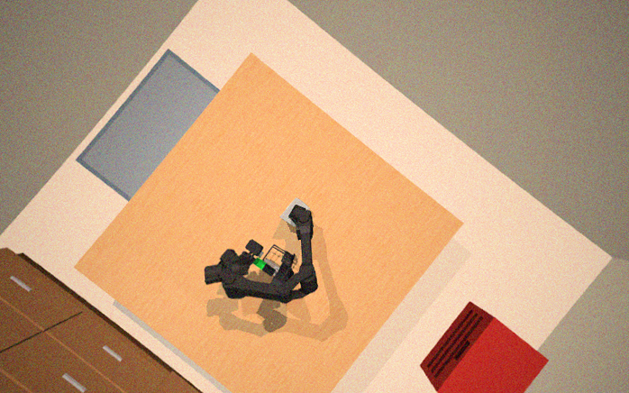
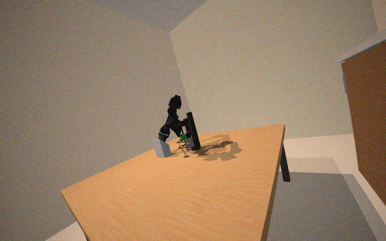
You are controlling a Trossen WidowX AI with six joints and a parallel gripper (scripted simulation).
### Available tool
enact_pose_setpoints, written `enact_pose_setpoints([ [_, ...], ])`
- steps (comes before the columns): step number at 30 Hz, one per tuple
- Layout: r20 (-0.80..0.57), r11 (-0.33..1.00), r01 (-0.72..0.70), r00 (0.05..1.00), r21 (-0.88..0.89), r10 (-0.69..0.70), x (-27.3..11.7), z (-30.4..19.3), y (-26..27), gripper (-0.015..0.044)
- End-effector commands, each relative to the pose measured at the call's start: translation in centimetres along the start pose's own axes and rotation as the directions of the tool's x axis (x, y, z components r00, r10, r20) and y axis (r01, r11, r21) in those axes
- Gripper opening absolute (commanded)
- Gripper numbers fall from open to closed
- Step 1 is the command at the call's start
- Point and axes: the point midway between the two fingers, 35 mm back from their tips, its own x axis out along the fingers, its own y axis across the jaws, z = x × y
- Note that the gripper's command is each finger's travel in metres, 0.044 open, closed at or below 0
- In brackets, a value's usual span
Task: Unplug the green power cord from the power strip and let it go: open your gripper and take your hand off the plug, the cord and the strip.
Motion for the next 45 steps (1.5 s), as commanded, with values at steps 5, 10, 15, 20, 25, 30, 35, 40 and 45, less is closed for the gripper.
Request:
enact_pose_setpoints([
  [5, 0.011, 1.0, -0.006, 1.0, -0.007, 0.006, -0.4, 1.5, 0.0, 0.0],
  [10, 0.01, 1.0, -0.006, 1.0, -0.007, 0.006, -0.3, 2.3, -0.1, 0.0],
  [15, 0.01, 1.0, -0.007, 1.0, -0.007, 0.007, -0.2, 3.1, -0.1, 0.0],
  [20, 0.009, 1.0, -0.007, 1.0, -0.007, 0.007, -0.1, 3.4, 0.1, 0.0],
  [25, 0.009, 1.0, -0.007, 1.0, -0.007, 0.007, -0.2, 3.4, 0.2, 0.0],
  [30, 0.009, 1.0, -0.007, 1.0, -0.007, 0.007, -0.2, 3.4, 0.1, 0.0],
  [35, 0.009, 1.0, -0.007, 1.0, -0.007, 0.007, -0.1, 3.4, 0.0, 0.0],
  [40, 0.009, 1.0, -0.007, 1.0, -0.007, 0.007, 0.0, 3.4, -0.2, 0.0],
  [45, 0.009, 1.0, -0.007, 1.0, -0.007, 0.007, 0.1, 3.4, -0.3, 0.0],
])
